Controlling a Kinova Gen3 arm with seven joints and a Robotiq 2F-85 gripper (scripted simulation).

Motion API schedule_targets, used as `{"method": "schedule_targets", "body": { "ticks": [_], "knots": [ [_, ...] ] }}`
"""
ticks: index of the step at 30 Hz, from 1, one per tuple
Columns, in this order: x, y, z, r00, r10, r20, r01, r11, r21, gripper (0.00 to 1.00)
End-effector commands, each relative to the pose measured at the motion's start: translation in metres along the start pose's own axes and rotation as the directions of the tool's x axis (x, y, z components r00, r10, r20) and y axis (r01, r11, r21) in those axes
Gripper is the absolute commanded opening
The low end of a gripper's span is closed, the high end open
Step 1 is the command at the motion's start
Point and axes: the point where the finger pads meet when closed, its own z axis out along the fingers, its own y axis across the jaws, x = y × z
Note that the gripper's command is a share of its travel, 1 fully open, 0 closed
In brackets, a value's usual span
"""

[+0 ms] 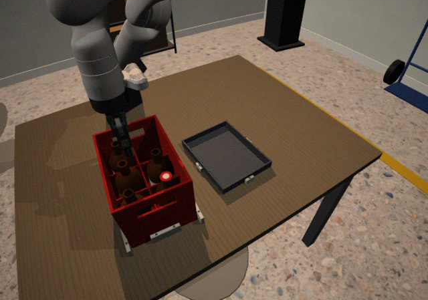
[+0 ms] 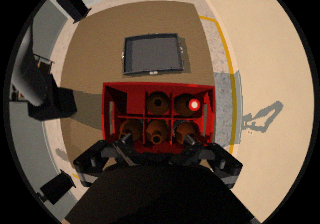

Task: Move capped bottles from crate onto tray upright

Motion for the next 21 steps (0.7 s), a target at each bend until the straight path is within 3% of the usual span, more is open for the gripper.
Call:
{"method": "schedule_targets", "body": {
  "ticks": [1, 9, 11, 12, 21],
  "knots": [
    [0.015, 0.001, -0.001, 1.0, -0.001, -0.006, 0.001, 1.0, -0.002, 1.0],
    [0.041, 0.001, -0.002, 1.0, -0.004, -0.009, 0.004, 1.0, -0.002, 1.0],
    [0.041, 0.001, -0.002, 1.0, -0.004, -0.009, 0.004, 1.0, -0.002, 1.0],
    [0.029, -0.001, -0.001, 1.0, 0.005, 0.0, -0.005, 1.0, 0.0, 1.0],
    [0.037, 0.001, -0.002, 1.0, -0.001, -0.006, 0.001, 1.0, -0.001, 1.0]
  ]
}}
